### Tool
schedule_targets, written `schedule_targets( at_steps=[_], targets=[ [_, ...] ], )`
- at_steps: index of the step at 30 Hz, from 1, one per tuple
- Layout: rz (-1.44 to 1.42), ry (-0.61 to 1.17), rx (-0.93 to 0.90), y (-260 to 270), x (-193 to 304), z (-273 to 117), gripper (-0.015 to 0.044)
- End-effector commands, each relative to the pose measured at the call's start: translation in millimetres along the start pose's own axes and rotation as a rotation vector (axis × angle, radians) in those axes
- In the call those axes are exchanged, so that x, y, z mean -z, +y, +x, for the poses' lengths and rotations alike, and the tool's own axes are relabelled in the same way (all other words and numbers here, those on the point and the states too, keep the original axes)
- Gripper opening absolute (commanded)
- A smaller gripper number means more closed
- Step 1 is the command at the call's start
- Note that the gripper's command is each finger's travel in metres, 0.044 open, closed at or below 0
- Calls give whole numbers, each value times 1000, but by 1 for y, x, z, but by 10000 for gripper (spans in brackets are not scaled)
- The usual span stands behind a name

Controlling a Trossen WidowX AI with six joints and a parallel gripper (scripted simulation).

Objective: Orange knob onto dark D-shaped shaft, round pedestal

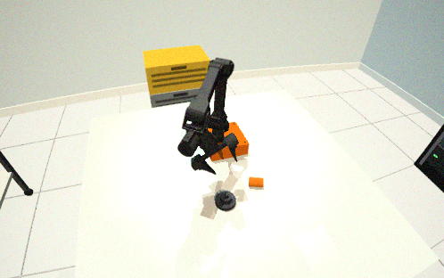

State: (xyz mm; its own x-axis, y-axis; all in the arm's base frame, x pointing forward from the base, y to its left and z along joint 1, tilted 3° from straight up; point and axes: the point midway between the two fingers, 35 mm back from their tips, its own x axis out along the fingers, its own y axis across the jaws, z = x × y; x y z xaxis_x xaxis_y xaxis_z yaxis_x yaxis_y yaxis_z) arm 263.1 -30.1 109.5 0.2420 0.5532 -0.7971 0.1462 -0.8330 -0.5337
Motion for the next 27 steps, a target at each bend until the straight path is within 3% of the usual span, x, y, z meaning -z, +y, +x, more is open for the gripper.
schedule_targets(
  at_steps=[1,12,27],
  targets=[
    [-357,-107,-33,-24,-4,42,440],
    [-1204,-287,-41,-90,-35,128,440],
    [-1218,-289,-40,-79,-43,148,440]
  ],
)
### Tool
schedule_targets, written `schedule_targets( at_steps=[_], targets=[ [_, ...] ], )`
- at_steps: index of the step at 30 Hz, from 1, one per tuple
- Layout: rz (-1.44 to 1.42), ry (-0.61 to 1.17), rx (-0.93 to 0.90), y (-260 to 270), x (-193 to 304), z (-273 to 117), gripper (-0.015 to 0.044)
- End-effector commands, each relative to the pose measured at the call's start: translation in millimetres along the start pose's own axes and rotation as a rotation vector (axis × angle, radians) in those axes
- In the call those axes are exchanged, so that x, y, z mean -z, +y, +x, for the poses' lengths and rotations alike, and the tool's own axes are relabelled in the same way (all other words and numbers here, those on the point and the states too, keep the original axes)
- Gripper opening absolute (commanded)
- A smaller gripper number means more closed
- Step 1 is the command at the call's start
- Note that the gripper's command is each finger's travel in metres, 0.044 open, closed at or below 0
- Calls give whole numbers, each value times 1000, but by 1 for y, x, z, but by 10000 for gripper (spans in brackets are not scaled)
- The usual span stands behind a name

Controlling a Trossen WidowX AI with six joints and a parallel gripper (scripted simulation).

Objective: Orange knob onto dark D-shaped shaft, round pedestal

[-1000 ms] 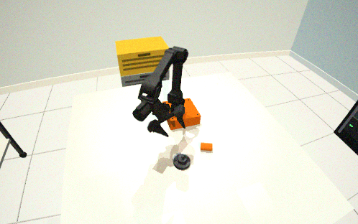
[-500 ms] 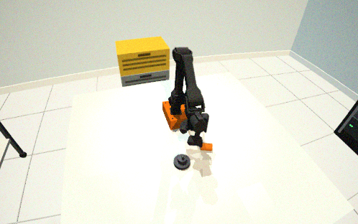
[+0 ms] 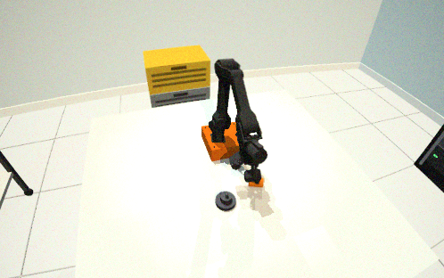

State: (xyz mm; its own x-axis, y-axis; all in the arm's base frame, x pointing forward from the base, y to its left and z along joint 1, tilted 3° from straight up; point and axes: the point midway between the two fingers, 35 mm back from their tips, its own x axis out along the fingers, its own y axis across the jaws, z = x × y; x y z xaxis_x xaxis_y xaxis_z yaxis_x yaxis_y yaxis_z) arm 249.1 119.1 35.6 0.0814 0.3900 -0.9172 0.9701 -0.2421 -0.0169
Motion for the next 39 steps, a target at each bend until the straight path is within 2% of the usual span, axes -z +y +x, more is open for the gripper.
schedule_targets(
  at_steps=[1,34,39],
  targets=[
    [-4,-12,8,-3,-7,13,440],
    [-4,-12,9,-3,-23,55,440],
    [-4,-12,9,-3,-23,55,309]
  ],
)
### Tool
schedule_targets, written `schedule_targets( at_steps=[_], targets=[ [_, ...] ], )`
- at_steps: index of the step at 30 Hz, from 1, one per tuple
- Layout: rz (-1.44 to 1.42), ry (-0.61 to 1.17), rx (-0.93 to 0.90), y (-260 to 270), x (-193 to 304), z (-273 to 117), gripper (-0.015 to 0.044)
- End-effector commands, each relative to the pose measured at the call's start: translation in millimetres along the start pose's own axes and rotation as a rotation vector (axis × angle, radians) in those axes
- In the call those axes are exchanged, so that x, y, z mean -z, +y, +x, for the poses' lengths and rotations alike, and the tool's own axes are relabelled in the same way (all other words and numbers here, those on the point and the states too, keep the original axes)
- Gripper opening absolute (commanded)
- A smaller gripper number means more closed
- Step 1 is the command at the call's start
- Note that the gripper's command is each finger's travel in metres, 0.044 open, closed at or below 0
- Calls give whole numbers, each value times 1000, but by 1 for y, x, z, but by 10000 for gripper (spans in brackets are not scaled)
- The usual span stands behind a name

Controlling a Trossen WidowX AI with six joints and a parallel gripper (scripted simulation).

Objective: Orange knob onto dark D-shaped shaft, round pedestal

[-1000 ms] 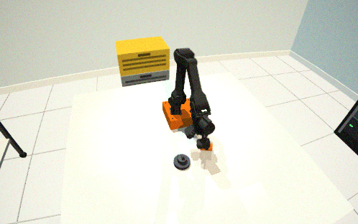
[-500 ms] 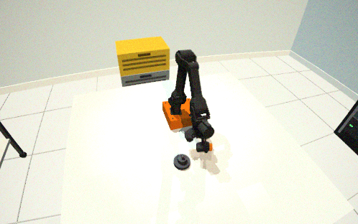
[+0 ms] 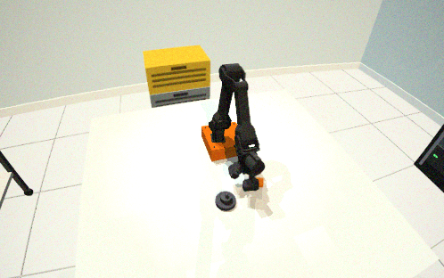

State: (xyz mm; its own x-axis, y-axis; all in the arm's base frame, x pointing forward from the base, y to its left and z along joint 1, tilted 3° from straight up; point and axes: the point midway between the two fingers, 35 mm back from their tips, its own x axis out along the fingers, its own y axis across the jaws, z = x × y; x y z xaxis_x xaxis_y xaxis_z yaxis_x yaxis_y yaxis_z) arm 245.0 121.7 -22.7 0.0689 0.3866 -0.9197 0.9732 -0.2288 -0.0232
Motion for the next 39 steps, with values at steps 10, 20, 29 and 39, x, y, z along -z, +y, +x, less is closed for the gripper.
schedule_targets(
  at_steps=[10,20,29,39],
  targets=[
    [6,-5,-2,0,-1,1,240],
    [6,-5,-2,0,-1,1,193],
    [3,-32,-1,0,1,0,179],
    [1,-212,1,0,13,-3,179]
  ],
)
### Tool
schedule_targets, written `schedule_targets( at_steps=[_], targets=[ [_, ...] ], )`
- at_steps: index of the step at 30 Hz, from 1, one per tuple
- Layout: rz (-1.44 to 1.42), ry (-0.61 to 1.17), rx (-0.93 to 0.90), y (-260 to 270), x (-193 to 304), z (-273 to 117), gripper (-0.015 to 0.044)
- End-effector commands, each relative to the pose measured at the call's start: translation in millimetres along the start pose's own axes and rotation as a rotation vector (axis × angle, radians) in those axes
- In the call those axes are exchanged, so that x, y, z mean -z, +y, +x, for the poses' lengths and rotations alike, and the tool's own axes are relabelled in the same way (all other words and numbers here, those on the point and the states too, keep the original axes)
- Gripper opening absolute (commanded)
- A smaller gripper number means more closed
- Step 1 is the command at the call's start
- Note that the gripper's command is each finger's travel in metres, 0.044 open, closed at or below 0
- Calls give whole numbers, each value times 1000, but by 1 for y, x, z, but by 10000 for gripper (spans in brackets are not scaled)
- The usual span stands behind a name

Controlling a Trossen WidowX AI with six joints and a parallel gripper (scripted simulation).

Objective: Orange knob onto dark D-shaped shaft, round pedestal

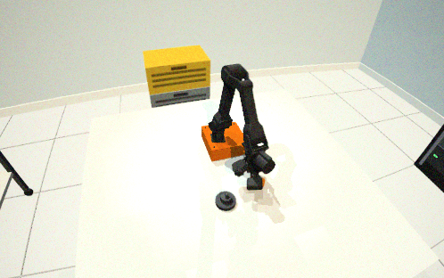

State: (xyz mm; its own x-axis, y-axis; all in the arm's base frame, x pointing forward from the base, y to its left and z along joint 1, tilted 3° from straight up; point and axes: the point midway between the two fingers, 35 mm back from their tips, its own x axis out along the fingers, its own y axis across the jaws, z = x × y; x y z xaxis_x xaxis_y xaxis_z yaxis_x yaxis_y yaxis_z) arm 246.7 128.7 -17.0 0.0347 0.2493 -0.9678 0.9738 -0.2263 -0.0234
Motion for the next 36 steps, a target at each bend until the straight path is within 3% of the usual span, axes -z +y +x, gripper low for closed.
schedule_targets(
  at_steps=[1,36],
  targets=[
    [3,-80,0,0,5,-2,179],
    [4,-678,6,-1,44,-5,179]
  ],
)
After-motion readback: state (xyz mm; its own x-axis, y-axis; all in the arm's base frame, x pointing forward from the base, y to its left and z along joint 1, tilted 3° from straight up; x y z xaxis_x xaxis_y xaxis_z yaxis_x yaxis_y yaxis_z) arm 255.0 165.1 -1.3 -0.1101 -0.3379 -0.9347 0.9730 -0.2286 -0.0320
